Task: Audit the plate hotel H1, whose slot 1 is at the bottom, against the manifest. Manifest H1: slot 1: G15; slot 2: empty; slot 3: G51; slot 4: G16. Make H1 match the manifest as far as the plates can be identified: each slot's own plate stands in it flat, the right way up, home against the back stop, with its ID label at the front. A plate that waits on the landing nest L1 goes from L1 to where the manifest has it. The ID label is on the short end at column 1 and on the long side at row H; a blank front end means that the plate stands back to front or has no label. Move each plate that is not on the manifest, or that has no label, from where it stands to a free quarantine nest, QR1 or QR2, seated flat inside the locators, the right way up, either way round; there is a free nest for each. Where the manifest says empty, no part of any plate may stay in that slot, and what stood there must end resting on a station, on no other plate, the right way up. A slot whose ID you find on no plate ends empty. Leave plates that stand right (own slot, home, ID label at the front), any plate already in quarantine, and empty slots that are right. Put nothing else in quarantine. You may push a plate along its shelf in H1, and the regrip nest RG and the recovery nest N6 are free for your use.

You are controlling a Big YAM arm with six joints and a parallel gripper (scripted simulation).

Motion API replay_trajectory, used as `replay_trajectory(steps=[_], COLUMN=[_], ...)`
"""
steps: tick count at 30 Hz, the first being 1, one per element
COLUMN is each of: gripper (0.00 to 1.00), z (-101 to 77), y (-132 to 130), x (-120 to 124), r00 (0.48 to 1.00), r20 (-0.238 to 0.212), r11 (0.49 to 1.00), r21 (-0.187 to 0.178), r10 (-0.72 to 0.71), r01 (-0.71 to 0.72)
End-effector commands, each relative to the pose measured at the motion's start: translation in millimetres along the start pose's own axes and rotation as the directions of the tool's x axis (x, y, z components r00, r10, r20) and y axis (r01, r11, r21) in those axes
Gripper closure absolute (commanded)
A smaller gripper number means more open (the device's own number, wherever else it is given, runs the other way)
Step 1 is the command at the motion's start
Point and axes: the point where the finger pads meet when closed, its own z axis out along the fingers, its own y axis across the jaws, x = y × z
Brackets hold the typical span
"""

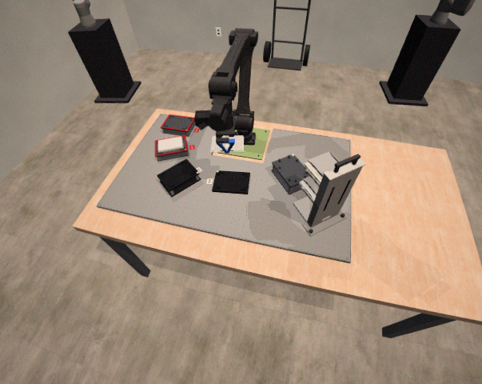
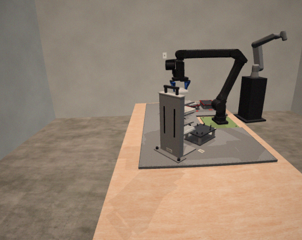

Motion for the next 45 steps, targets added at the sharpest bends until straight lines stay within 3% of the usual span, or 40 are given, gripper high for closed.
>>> replay_trajectory(steps=[1,21,24,25,30,35,41,42,43,45], gripper=[0.14,0.14,0.14,0.14,0.14,0.14,0.14,0.14,0.14,0.14], z=[-9.5,47.8,49.8,45.2,67.1,76.6,91.2,85.2,87.9,101.2], y=[0.1,5.2,5.1,3.3,5.5,4.8,5.4,4.5,4.6,5.5], x=[-1.4,3.1,3.2,3.1,3.1,3.2,3.3,3.2,3.2,3.2], r00=[0.994,0.996,0.996,0.995,0.996,0.995,0.996,0.996,0.995,0.996], r20=[0.002,0.002,0.002,0.004,0.001,0.002,0.001,0.004,0.004,0.002], r11=[0.994,0.996,0.995,0.995,0.996,0.995,0.996,0.995,0.995,0.995], r21=[-0.022,-0.011,-0.013,-0.038,-0.009,-0.022,-0.009,-0.038,-0.038,-0.011], r10=[0.108,0.094,0.094,0.095,0.094,0.095,0.094,0.095,0.095,0.094], r01=[-0.108,-0.094,-0.094,-0.095,-0.094,-0.095,-0.094,-0.094,-0.095,-0.094])
